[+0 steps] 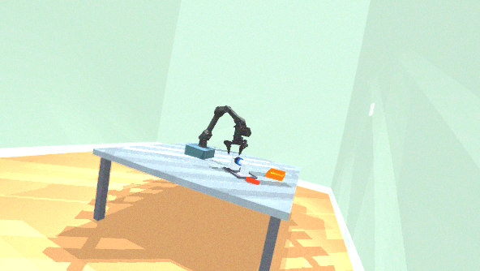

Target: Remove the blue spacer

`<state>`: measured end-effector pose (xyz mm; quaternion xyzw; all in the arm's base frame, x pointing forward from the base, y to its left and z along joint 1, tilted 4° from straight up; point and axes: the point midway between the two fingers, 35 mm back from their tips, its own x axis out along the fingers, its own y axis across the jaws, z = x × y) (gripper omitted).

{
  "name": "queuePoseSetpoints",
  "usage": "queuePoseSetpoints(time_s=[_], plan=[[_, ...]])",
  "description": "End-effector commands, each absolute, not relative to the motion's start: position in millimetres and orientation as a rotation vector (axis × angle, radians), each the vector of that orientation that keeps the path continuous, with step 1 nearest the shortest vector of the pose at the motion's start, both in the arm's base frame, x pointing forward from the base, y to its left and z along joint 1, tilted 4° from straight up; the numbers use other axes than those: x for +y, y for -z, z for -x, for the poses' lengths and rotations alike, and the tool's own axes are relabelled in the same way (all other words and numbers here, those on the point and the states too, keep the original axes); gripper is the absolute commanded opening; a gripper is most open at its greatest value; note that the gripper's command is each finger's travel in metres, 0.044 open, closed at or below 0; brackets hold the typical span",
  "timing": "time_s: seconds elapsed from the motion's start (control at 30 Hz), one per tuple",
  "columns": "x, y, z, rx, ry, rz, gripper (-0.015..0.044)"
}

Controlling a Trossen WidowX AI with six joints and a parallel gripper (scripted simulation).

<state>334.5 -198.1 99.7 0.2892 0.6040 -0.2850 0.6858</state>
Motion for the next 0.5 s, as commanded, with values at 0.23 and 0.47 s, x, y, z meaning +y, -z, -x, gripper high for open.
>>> queuePoseSetpoints(time_s=[0.23,0.47], plan=[[-199.0,-100.4,-334.0,1.384,0.541,-0.528,0.0440],[-201.3,-102.6,-335.1,1.454,0.053,0.039,0.0440]])
